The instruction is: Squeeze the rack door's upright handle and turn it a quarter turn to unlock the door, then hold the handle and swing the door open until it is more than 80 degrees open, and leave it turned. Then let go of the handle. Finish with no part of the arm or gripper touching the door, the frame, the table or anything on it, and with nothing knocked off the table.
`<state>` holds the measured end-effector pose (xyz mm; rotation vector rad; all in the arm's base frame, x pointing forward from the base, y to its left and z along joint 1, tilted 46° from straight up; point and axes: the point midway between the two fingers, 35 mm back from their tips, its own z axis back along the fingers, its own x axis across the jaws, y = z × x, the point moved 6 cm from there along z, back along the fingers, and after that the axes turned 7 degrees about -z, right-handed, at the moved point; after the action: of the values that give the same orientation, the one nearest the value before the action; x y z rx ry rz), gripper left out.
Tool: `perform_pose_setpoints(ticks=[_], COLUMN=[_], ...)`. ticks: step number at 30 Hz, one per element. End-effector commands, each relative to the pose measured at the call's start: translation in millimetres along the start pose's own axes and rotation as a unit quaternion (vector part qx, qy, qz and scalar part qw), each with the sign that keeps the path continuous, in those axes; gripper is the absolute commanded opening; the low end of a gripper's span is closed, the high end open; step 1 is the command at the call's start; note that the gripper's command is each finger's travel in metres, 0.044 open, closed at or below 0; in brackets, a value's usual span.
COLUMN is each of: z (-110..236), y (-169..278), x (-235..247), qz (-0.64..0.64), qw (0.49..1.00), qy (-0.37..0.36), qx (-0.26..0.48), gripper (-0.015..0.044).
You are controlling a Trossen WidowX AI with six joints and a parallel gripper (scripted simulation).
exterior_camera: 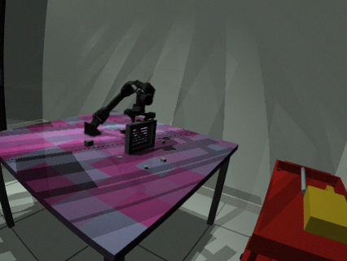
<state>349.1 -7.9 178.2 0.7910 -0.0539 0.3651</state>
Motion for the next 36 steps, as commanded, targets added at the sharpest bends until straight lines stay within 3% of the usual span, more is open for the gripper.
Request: perform_pose_setpoints(ticks=[1, 11, 16, 36], z=[-0.5, -0.5, -0.5, -0.5], y=[-0.7, -0.6, -0.6, -0.6], x=[0.4, 0.5, 0.5, 0.5], qz=[-0.092, -0.317, -0.321, -0.321], qw=[0.996, 0.948, 0.947, 0.947], qy=[0.000, 0.000, 0.000, 0.000], qx=[-0.001, 0.000, 0.000, 0.000], gripper=[0.0288, 0.0288, 0.0288, 0.0155])
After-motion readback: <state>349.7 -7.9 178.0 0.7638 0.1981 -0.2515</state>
